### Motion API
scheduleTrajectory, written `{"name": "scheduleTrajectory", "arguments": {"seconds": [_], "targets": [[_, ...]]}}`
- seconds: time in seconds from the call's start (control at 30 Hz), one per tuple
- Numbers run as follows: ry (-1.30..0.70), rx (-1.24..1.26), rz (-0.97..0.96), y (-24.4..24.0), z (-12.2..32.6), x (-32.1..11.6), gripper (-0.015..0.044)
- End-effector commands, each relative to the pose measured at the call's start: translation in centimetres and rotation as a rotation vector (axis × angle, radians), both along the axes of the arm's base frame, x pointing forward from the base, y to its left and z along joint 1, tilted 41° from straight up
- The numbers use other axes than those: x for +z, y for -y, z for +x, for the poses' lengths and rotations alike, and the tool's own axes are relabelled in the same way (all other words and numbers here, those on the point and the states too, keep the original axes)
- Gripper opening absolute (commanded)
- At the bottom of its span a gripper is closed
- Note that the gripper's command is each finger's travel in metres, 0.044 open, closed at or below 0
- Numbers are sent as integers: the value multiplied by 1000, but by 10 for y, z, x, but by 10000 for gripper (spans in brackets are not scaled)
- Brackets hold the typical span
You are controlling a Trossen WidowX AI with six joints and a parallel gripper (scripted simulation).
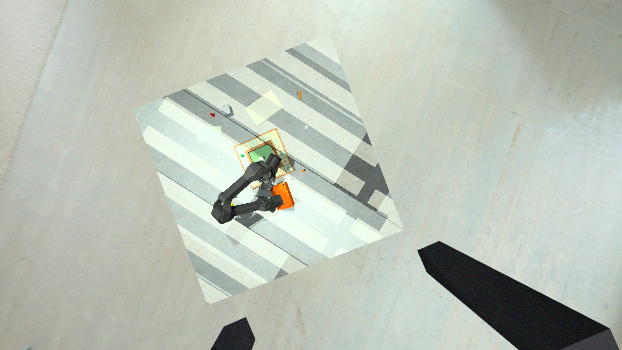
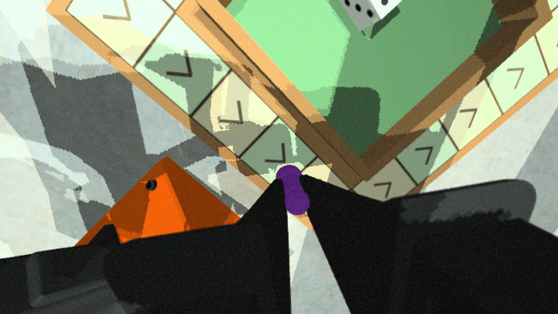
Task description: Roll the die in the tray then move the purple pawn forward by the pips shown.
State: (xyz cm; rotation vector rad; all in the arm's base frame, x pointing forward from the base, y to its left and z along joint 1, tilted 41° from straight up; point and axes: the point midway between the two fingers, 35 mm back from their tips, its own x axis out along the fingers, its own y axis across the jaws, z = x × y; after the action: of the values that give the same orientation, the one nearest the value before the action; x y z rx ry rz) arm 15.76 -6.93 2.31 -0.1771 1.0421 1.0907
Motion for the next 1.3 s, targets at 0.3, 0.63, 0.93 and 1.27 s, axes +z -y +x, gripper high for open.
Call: {"name": "scheduleTrajectory", "arguments": {"seconds": [0.3, 0.63, 0.93, 1.27], "targets": [[-3, -1, 10, -19, 1, -20, 0], [-2, -1, 10, -28, 2, -30, 0], [-1, 4, 4, -24, 1, -27, 236], [-3, -1, 9, 8, -2, 11, 440]]}}
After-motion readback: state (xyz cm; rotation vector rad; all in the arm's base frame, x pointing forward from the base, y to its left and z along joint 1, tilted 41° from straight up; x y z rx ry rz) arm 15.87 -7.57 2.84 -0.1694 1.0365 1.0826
